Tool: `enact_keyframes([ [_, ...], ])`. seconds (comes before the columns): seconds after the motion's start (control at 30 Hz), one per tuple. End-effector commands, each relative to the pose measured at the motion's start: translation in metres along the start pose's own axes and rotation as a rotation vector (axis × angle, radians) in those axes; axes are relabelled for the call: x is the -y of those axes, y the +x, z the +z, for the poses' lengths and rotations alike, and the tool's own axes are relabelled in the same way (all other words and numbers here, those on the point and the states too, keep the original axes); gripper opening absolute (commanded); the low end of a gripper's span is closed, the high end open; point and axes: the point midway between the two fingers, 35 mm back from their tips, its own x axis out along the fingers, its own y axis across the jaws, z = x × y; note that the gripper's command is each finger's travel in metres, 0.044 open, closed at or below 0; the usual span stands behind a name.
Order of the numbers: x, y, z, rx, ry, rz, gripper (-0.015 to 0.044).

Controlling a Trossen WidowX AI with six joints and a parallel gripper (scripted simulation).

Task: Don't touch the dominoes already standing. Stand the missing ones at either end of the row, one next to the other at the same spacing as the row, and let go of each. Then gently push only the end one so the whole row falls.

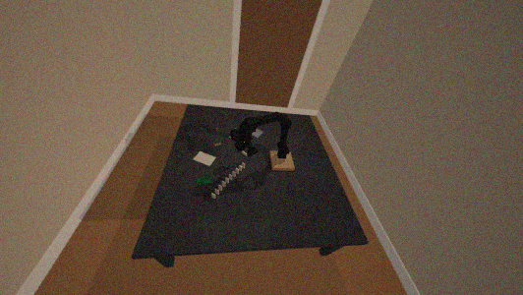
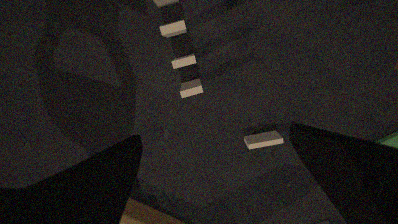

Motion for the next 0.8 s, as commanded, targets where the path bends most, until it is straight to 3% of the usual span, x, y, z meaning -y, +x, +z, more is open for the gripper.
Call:
enact_keyframes([
  [0.0,0.038,0.021,-0.022,-0.016,0.42,0.0,0.044],
  [0.17,0.086,0.052,-0.062,-0.017,1.098,-0.01,0.044],
  [0.3,0.103,0.066,-0.086,-0.016,1.428,-0.015,0.044],
  [0.77,0.105,0.081,-0.086,-0.016,1.448,-0.015,0.044],
])
